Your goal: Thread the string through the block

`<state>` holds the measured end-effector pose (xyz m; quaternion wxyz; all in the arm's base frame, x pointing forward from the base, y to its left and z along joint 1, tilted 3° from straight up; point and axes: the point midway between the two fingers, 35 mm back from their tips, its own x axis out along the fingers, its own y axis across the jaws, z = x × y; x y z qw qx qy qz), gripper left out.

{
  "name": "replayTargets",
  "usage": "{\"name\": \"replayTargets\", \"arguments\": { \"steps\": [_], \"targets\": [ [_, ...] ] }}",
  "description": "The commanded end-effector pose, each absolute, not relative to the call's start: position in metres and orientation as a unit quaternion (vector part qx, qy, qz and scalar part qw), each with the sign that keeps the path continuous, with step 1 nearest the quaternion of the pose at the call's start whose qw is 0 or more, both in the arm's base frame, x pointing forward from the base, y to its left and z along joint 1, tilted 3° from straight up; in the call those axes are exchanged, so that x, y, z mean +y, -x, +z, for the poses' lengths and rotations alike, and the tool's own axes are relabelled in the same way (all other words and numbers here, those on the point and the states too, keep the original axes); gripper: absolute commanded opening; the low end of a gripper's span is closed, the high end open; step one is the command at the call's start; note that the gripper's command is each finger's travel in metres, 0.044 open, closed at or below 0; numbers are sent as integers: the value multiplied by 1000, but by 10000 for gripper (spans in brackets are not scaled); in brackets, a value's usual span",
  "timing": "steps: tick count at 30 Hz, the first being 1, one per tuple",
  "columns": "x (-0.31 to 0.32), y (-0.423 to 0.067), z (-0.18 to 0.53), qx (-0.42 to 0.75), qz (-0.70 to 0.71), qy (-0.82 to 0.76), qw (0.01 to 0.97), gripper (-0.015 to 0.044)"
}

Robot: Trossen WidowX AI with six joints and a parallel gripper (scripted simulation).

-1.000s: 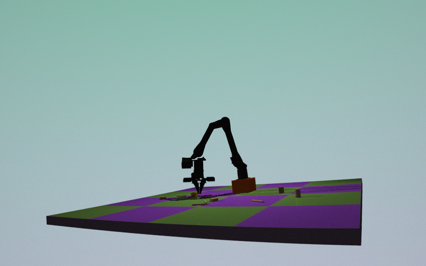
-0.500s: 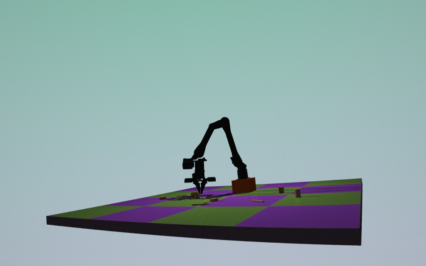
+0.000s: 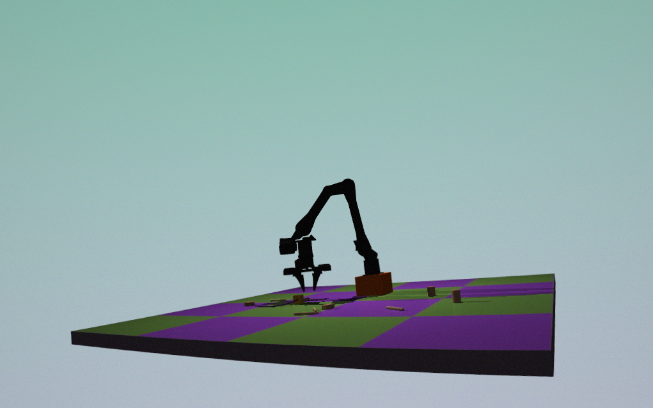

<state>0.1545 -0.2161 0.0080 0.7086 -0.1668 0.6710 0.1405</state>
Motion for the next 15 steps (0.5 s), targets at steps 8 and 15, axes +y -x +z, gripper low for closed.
{"name": "replayTargets", "arguments": {
  "steps": [8, 15],
  "targets": [
    [-220, -159, 58, 663, 124, 184, 715, 236],
    [-219, -158, 69, 664, 125, 183, 714, 420]
  ]
}}
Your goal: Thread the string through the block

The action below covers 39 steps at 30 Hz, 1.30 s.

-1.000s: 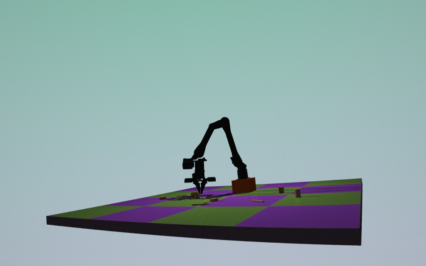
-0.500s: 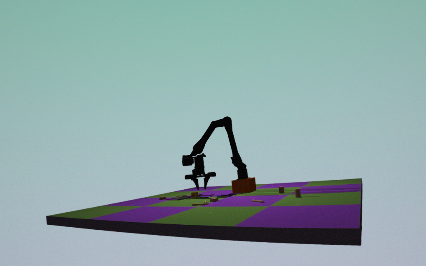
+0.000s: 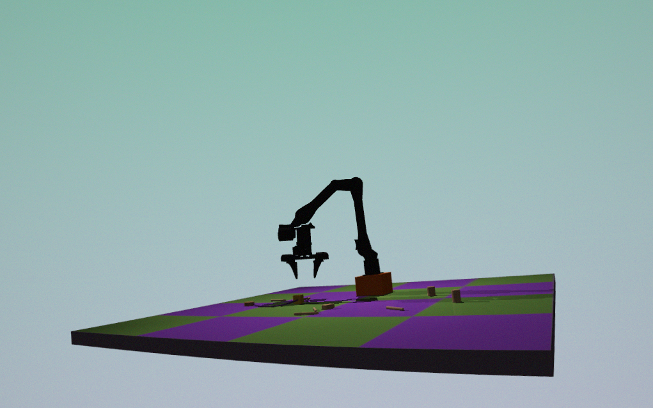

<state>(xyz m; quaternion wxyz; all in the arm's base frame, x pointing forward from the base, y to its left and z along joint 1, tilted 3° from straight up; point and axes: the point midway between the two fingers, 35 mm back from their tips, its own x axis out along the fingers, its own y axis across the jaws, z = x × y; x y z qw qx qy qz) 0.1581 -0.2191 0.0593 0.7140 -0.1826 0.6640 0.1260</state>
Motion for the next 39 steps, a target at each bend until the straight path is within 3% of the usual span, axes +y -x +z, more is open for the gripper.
{"name": "replayTargets", "arguments": {
  "steps": [1, 39],
  "targets": [
    [-218, -158, 78, 664, 126, 182, 714, 440],
    [-219, -159, 79, 662, 123, 187, 715, 440]
  ]
}}
